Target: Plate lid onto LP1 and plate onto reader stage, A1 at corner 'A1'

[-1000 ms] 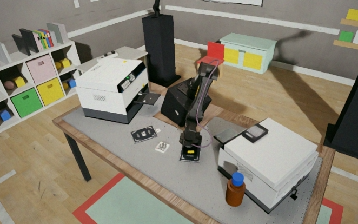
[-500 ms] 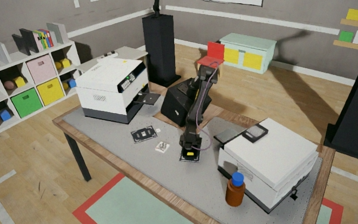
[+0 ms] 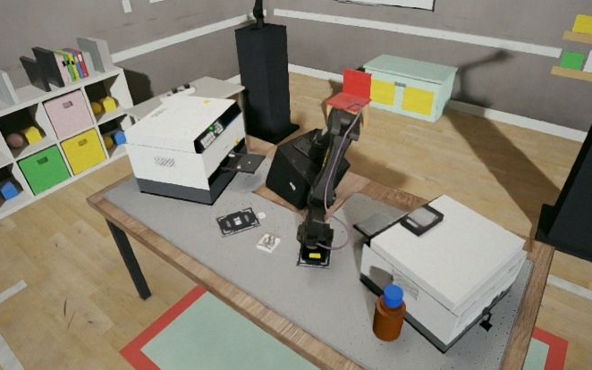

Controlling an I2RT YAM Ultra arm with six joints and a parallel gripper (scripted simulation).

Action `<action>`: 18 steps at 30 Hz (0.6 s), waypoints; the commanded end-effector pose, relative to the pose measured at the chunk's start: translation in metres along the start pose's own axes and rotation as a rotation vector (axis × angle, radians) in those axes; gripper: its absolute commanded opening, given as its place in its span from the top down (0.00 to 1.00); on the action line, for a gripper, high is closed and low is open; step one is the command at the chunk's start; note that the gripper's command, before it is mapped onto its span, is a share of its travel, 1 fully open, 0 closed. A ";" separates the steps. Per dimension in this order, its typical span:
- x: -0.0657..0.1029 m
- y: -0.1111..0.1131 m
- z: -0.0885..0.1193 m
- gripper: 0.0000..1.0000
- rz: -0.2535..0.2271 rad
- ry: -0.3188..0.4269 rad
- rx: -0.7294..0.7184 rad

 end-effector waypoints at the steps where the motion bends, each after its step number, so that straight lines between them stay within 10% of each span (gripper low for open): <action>1: 0.004 0.002 -0.008 0.15 -0.002 -0.023 0.005; 18: 0.005 0.003 -0.008 0.15 -0.002 -0.023 0.006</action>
Point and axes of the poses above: the point where the finger pads meet when closed, its own x axis back along the fingers, its own y axis across the jaws, z = x × y, the point moved 3 cm from there along x, back along the fingers, and after that the axes turned 4 degrees about -x, right-handed, at the moved point
